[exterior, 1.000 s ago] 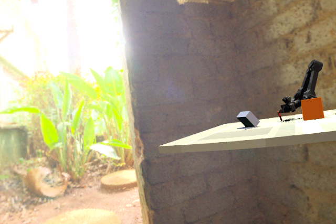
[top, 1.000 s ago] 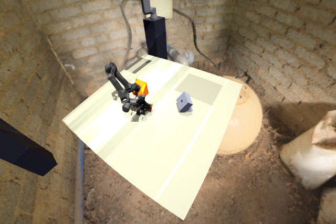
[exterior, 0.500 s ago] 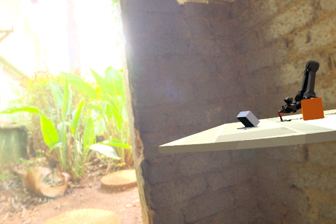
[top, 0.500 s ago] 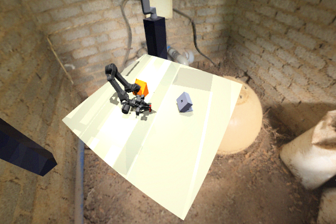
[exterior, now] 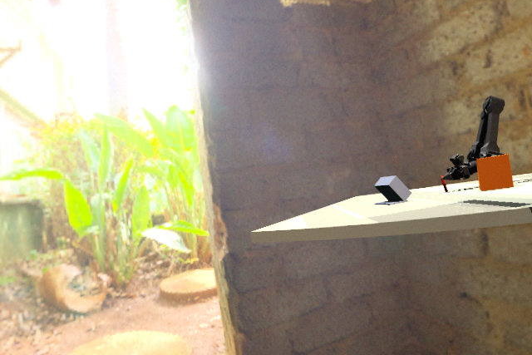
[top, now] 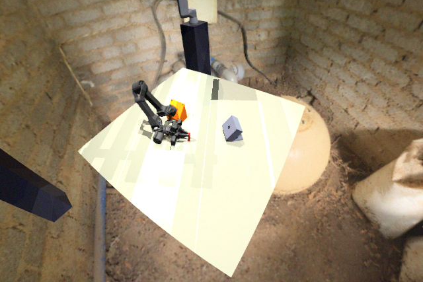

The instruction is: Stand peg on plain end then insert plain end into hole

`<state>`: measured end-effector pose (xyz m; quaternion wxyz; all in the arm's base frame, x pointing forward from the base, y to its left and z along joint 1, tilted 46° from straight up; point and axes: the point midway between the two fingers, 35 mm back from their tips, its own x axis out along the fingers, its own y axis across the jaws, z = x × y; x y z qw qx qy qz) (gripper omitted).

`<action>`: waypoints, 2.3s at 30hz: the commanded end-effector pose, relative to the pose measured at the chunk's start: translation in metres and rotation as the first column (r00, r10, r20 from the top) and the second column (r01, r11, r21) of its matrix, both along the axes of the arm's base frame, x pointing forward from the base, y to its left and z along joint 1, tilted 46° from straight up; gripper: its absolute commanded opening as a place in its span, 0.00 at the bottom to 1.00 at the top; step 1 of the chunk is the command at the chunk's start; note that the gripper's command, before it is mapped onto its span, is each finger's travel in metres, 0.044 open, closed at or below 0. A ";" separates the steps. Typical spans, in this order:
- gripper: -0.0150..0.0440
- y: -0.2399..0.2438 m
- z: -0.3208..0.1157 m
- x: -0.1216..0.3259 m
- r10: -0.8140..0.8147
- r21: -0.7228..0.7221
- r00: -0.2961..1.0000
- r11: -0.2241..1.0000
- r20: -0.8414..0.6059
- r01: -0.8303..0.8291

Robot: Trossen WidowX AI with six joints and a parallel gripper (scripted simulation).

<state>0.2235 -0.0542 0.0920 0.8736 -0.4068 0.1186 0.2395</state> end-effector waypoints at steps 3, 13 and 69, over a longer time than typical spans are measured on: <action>0.34 -0.001 0.000 -0.001 0.000 0.000 1.000 1.000 0.001 0.000; 0.34 -0.003 -0.001 -0.003 0.006 0.006 1.000 1.000 0.005 -0.006; 0.47 -0.007 -0.001 -0.010 0.069 0.048 0.995 0.996 0.068 -0.073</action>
